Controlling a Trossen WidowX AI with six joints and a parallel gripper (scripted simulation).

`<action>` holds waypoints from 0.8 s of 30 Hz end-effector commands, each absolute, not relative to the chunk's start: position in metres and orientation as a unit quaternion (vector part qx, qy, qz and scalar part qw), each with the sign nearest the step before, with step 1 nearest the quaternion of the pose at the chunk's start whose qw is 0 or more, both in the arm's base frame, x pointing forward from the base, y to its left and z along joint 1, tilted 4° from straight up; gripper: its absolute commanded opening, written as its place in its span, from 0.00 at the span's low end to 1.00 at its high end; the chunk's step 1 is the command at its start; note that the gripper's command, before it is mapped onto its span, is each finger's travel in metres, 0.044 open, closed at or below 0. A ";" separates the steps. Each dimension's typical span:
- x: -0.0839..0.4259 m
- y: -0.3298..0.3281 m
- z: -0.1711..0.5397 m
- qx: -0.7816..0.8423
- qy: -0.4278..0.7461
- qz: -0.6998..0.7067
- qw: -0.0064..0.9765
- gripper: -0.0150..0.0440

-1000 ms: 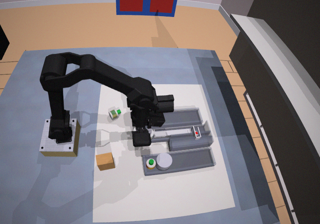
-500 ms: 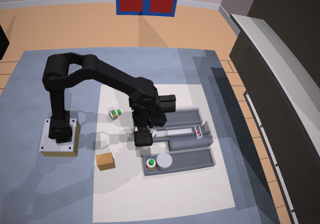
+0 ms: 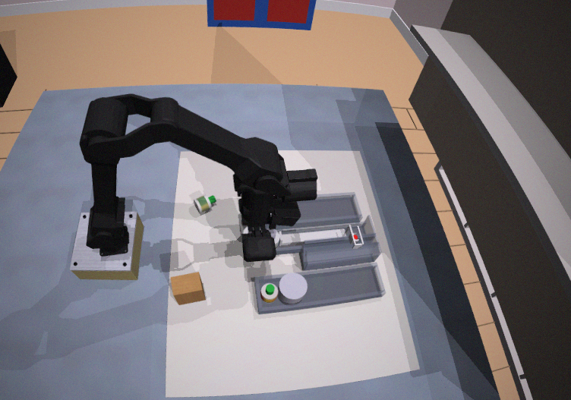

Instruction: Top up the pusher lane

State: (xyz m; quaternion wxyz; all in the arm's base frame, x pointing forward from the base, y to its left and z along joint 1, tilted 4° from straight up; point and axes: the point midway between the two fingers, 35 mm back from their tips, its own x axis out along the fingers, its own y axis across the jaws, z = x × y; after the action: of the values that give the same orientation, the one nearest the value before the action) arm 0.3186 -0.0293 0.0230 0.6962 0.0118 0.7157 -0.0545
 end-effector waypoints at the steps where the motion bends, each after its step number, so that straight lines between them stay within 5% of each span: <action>1: 0.330 -0.031 0.026 0.010 0.705 -0.055 0.707 0.25; 24: 0.339 -0.032 0.028 0.010 0.705 -0.055 0.707 0.25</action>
State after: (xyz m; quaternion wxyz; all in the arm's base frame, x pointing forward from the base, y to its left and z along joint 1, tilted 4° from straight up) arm 0.3287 -0.0302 0.0237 0.6962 0.0119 0.7157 -0.0547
